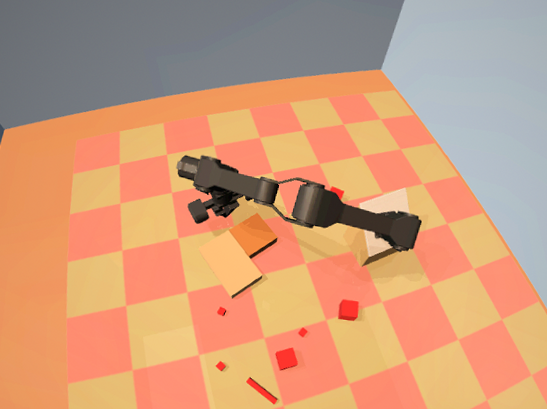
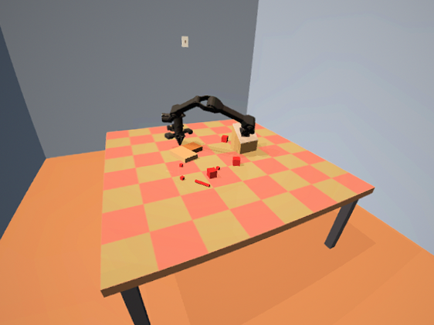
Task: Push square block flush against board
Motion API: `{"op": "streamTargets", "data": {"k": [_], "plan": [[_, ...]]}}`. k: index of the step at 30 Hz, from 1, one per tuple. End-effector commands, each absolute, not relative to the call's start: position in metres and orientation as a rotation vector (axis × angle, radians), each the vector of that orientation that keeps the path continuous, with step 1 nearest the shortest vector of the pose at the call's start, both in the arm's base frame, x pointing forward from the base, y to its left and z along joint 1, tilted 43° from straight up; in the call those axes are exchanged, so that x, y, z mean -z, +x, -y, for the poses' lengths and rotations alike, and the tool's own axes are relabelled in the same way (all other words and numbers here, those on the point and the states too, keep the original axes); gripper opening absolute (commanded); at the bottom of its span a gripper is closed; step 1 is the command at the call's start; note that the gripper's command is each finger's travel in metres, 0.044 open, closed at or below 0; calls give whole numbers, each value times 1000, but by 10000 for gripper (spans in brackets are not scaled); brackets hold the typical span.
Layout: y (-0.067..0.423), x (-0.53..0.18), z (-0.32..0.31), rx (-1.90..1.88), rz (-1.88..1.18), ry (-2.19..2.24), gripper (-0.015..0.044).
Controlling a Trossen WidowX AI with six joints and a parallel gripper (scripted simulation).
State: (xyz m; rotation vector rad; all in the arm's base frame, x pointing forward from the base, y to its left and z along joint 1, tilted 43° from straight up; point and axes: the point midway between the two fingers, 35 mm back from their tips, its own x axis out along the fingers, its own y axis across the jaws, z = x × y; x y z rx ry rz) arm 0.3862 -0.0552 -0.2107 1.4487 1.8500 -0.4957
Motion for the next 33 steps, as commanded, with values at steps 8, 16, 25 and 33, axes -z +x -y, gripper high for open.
{"op": "streamTargets", "data": {"k": [8, 16, 25, 33], "plan": [[394, 172, 91, 495, -1830, 1441, 0], [381, 167, 92, 286, -1810, 1302, 0], [358, 160, 89, 7, -1777, 1084, 0], [335, 153, 85, -230, -1723, 885, 0]]}}
